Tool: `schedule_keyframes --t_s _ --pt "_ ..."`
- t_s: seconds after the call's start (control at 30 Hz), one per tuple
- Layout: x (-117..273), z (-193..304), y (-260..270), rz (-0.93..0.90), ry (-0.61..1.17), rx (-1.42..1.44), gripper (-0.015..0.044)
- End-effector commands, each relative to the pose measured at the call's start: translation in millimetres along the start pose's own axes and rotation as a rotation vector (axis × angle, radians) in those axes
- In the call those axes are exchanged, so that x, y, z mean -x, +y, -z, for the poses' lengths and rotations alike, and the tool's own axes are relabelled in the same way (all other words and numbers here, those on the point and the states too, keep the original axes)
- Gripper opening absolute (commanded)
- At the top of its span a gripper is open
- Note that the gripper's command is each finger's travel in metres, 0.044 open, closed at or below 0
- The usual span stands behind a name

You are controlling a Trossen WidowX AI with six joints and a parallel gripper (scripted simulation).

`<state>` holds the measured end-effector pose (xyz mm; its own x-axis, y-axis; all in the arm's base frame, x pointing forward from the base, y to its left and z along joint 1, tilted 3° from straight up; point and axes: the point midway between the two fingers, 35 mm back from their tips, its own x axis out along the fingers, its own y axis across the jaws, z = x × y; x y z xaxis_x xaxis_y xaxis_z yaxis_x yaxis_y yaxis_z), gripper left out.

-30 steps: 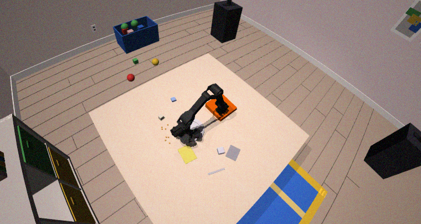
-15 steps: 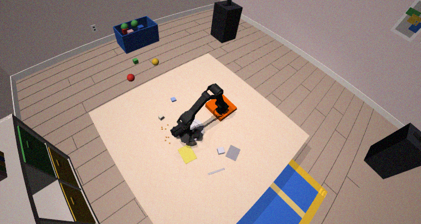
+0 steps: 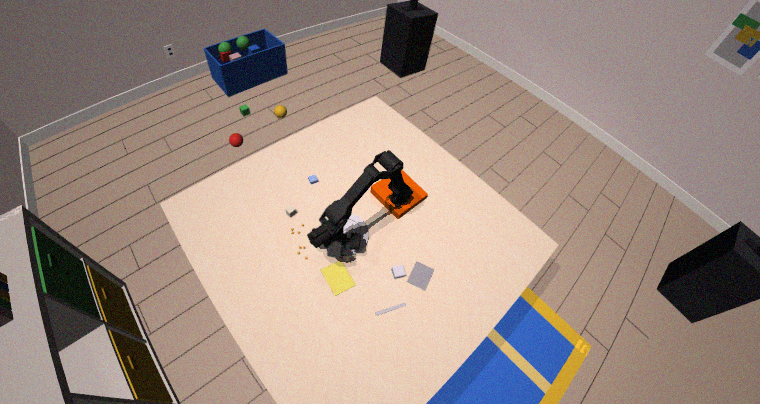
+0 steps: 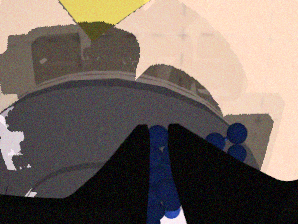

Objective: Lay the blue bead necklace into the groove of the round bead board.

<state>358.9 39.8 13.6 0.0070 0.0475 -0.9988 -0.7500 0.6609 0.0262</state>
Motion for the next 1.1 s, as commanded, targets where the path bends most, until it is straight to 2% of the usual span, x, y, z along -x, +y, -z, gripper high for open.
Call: schedule_keyframes --t_s 0.0,0.2,0.5,1.07 --pt "2 0 0 -0.001 0.001 -0.001 0.0" --pt "18 0 1 -0.007 0.004 -0.007 0.0" --pt "19 1 3 -0.007 0.004 -0.007 0.0" --pt "21 24 52 -0.011 0.005 -0.007 0.0"
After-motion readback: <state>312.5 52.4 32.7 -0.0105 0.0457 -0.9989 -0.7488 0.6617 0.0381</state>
